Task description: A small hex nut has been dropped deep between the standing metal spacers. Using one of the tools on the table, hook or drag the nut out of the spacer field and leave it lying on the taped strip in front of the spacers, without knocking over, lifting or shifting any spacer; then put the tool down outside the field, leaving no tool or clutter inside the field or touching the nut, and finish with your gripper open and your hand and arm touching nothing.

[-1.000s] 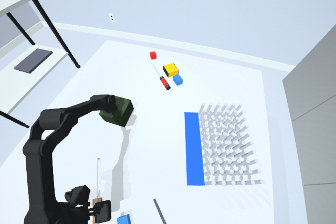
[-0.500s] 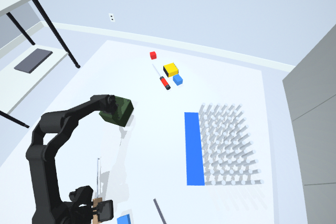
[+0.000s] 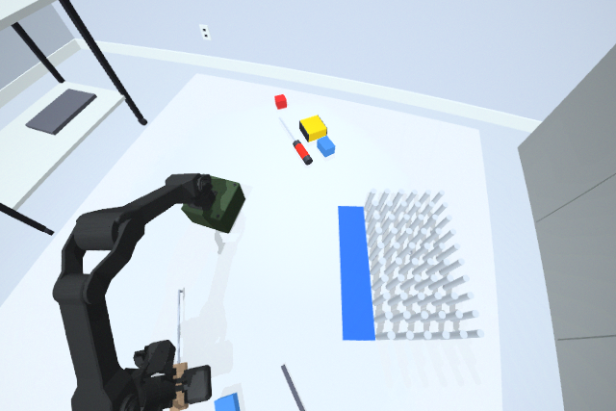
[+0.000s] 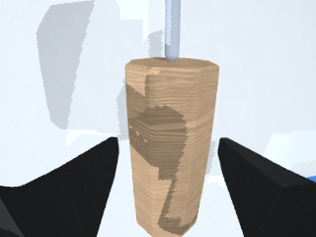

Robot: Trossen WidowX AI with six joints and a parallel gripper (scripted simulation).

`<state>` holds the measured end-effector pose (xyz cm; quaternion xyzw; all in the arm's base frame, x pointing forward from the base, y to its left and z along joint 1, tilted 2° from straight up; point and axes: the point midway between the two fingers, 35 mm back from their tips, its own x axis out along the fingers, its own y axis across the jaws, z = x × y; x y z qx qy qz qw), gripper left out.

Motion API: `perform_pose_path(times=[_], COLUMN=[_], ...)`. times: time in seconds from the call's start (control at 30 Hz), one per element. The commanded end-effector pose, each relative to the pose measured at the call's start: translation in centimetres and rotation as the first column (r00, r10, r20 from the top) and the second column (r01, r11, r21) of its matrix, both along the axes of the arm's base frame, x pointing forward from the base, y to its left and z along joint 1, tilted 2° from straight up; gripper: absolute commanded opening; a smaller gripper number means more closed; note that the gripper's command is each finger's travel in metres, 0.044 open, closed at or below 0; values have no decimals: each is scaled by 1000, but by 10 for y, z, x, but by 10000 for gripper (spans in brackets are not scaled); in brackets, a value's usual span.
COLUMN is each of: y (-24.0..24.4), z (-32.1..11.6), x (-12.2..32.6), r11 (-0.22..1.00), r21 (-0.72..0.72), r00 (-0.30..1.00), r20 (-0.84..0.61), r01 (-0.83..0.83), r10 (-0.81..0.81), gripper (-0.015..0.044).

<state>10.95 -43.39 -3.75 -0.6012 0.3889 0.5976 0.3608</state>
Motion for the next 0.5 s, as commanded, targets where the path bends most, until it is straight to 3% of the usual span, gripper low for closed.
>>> perform_pose_path(times=[0.0, 0.07, 0.3, 0.47], y=[0, 0, 0, 1], z=[-3, -3, -3, 33], x=[-1, -1, -1, 0], r11=[1000, 1000, 1000, 1000], r21=[0, 0, 0, 0], r00=[1000, 1000, 1000, 1000], r20=[-3, -3, -3, -3], r01=[-2, -2, -2, 0], r10=[2, 2, 2, 0], gripper=[228, 175, 128, 0])
